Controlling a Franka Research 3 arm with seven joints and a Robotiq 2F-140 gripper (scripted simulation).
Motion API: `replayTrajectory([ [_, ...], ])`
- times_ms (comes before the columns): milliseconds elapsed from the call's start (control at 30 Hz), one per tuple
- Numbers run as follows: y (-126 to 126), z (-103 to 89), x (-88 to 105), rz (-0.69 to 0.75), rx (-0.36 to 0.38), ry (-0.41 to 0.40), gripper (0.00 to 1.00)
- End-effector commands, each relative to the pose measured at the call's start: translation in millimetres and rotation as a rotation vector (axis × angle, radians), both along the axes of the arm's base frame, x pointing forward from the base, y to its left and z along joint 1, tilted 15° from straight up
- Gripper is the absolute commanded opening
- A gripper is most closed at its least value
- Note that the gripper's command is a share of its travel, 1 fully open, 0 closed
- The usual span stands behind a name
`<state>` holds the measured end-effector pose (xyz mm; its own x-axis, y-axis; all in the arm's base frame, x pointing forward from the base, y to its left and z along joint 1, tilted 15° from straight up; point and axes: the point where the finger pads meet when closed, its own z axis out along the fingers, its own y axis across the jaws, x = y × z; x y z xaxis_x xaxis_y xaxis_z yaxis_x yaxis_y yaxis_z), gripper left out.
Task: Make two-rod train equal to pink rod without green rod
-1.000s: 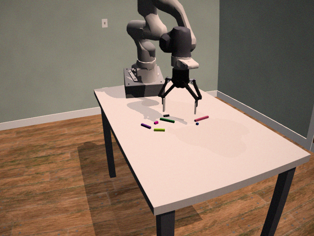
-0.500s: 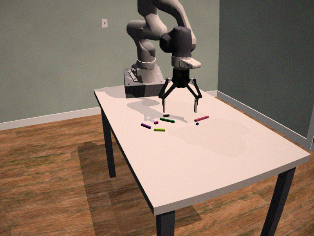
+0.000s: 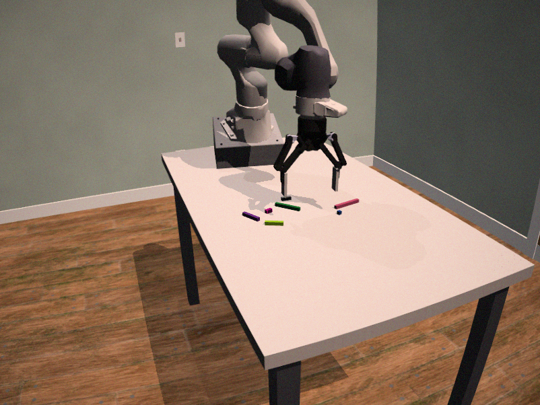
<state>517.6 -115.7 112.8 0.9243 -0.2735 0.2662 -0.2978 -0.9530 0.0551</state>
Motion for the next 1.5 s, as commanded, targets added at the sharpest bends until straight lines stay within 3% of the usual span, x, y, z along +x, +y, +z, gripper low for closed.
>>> replayTrajectory([
  [0, 0.8, -0.8, -0.3, 0.166, -0.014, 0.014, 1.00],
  [1467, 6.6, -1.3, 0.8, 0.822, -0.181, 0.094, 1.00],
])
